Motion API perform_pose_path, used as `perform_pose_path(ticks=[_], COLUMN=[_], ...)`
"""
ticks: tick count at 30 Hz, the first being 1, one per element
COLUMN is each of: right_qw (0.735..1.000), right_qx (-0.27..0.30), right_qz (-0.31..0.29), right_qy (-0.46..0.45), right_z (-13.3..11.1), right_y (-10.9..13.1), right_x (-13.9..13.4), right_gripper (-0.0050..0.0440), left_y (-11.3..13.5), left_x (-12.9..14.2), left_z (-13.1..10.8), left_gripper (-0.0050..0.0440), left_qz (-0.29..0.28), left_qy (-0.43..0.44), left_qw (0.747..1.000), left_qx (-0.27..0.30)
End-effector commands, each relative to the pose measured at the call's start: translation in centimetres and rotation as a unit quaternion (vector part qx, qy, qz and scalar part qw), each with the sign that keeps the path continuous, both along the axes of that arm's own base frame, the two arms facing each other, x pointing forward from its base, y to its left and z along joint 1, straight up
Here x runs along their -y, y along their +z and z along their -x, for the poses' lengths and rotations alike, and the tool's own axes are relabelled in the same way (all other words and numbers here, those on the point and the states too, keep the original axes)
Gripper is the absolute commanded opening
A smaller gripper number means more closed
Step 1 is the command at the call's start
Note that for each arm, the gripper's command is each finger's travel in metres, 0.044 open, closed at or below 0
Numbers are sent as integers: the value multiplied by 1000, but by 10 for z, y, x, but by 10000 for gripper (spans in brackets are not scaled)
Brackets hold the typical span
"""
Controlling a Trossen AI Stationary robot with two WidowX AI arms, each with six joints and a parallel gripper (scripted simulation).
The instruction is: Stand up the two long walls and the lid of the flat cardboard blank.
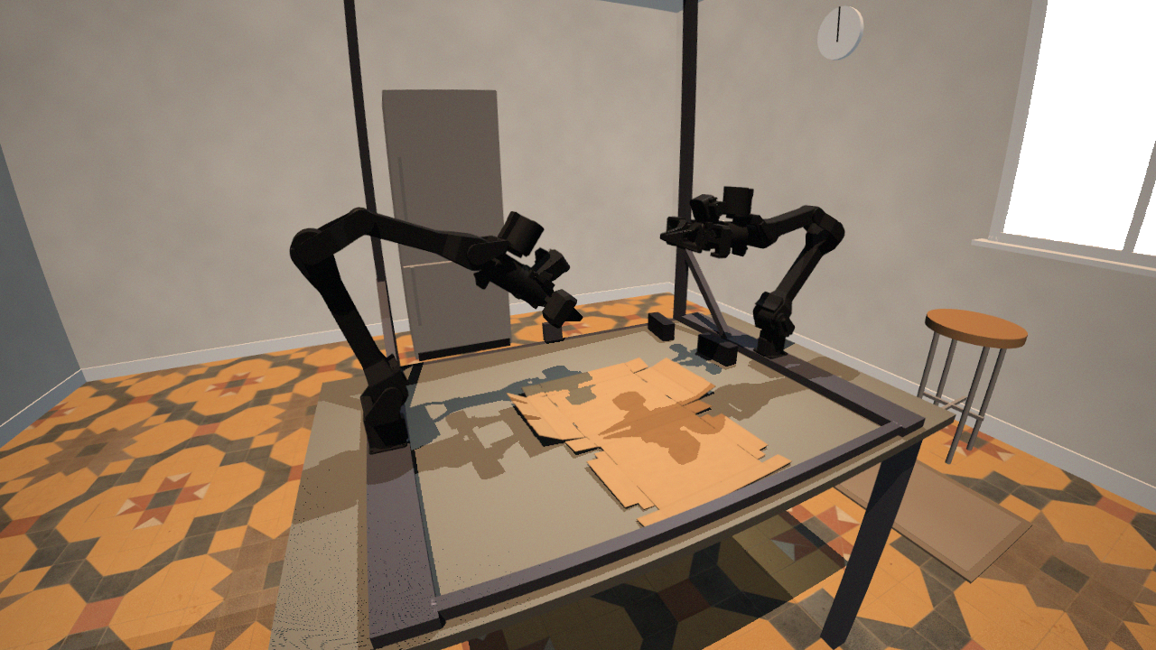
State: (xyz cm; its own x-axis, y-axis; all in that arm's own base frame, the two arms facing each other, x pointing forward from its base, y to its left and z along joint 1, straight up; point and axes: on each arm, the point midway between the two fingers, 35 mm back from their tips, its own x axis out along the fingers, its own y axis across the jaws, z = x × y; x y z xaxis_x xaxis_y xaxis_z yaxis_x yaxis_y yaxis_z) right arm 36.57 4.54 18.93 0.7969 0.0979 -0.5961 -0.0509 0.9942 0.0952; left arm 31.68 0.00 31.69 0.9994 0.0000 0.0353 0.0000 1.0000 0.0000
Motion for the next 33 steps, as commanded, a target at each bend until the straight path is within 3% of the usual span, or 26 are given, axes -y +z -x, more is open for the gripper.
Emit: perform_pose_path(ticks=[1, 10, 12, 15, 21, 30, 33], right_qw=[995, 965, 965, 940, 901, 898, 898], right_qx=[-97, -262, -262, -340, -431, -437, -437], right_qz=[-1, 14, 14, 28, 50, 51, 51], right_qy=[5, 7, 7, 5, 0, -1, -1], right_z=[-8, 5, 5, 17, 38, 39, 39], right_y=[-30, -87, -87, -112, -135, -136, -136], right_x=[-14, -34, -34, -41, -47, -47, -47], right_gripper=[265, 265, 265, 265, 265, 265, 265], left_y=[6, 6, 6, 6, 6, 6, -3], left_x=[0, 0, 0, 0, 0, 0, 4], left_z=[1, 1, 1, 1, 1, 1, -7], left_gripper=[0, 0, 0, 0, 0, 0, 70], left_qz=[0, 0, 0, 0, 0, 0, 5], left_qy=[0, 0, 0, 0, 0, 0, -6], left_qw=[1000, 1000, 1000, 1000, 1000, 1000, 1000], left_qx=[7, 7, 7, 7, 7, 7, -22])
